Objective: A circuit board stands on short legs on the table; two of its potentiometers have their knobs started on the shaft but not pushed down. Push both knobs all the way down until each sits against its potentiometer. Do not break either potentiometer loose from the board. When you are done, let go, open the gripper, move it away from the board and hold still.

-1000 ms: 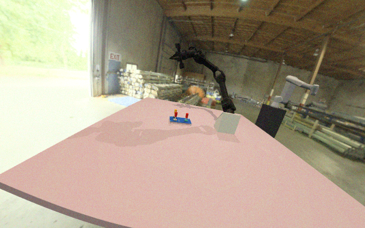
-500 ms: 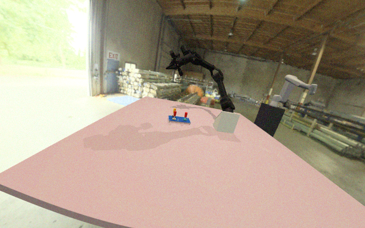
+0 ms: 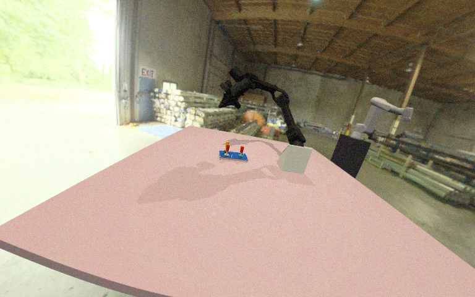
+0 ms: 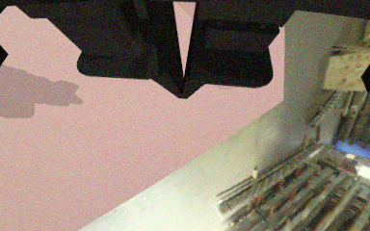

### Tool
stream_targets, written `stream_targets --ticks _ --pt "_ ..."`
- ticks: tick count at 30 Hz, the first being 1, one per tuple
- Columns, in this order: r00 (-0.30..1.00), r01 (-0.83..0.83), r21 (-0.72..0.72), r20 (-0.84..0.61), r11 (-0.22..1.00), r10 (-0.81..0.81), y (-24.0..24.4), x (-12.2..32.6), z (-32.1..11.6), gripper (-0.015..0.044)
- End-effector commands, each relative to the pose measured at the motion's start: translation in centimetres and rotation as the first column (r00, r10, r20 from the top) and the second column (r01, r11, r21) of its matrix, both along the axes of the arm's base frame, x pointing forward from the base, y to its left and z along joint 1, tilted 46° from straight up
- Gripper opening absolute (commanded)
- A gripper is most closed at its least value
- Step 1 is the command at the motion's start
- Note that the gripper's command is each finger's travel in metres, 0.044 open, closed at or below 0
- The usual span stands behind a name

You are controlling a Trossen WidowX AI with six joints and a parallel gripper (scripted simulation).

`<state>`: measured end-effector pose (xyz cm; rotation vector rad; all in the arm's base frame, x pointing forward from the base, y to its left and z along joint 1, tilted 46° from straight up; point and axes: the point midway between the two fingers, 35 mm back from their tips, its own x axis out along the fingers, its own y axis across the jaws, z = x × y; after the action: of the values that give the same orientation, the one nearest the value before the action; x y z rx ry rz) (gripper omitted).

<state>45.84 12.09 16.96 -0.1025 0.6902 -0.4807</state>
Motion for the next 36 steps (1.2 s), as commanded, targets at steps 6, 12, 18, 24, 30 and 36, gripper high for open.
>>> stream_targets --ticks 6,12,18,24,30,36 --pt "0.962 -0.056 -0.132 -0.274 0.990 0.018 -2.1 -3.1 -5.0 0.0000" --pt "0.895 -0.112 -0.200 -0.447 0.973 0.011 -3.5 -5.6 -7.5 0.0000" --pt "0.796 -0.178 -0.248 -0.606 0.952 -0.010 -5.0 -8.2 -9.6 0.0000" --pt "0.667 -0.248 -0.275 -0.744 0.929 -0.042 -6.5 -11.0 -11.1 0.0000" --pt "0.533 -0.311 -0.281 -0.842 0.908 -0.078 -7.8 -13.5 -11.9 0.0000" --pt "0.529 -0.313 -0.281 -0.845 0.907 -0.079 -8.0 -13.6 -12.1 0.0000"
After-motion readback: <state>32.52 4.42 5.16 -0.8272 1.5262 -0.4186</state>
